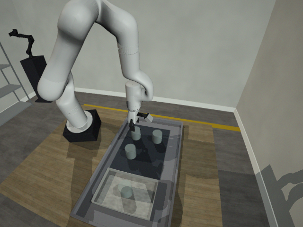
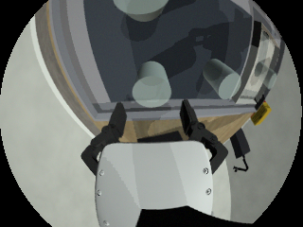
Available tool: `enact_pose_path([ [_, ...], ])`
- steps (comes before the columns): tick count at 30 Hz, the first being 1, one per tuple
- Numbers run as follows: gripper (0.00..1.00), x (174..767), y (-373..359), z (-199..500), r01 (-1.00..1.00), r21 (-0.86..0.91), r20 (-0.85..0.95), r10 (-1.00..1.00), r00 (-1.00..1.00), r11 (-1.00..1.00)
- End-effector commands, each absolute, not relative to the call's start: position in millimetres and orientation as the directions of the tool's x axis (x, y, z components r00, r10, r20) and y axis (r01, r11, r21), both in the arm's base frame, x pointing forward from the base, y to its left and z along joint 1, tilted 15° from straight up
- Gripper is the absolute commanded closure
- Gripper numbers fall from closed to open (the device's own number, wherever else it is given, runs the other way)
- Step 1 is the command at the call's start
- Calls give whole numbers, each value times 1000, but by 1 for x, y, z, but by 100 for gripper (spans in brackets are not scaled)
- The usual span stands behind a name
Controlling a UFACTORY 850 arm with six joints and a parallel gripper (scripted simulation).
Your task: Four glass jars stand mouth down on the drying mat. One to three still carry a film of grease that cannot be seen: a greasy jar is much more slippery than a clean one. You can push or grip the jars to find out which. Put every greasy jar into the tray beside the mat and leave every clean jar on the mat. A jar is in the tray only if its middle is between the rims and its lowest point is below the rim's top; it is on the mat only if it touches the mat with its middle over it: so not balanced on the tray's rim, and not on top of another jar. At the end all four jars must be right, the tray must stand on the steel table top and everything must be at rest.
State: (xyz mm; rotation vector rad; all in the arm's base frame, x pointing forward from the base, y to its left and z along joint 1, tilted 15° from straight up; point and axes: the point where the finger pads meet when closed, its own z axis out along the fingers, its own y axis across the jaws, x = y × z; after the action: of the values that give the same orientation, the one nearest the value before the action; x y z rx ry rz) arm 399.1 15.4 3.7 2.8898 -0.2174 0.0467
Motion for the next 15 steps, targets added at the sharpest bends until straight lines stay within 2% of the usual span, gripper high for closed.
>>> enact_pose_path([
  [1,0,402,12,-10,-155,236,88,-137,987,-959],
  [15,0,403,10,-18,-155,236,88,-137,987,-959],
])
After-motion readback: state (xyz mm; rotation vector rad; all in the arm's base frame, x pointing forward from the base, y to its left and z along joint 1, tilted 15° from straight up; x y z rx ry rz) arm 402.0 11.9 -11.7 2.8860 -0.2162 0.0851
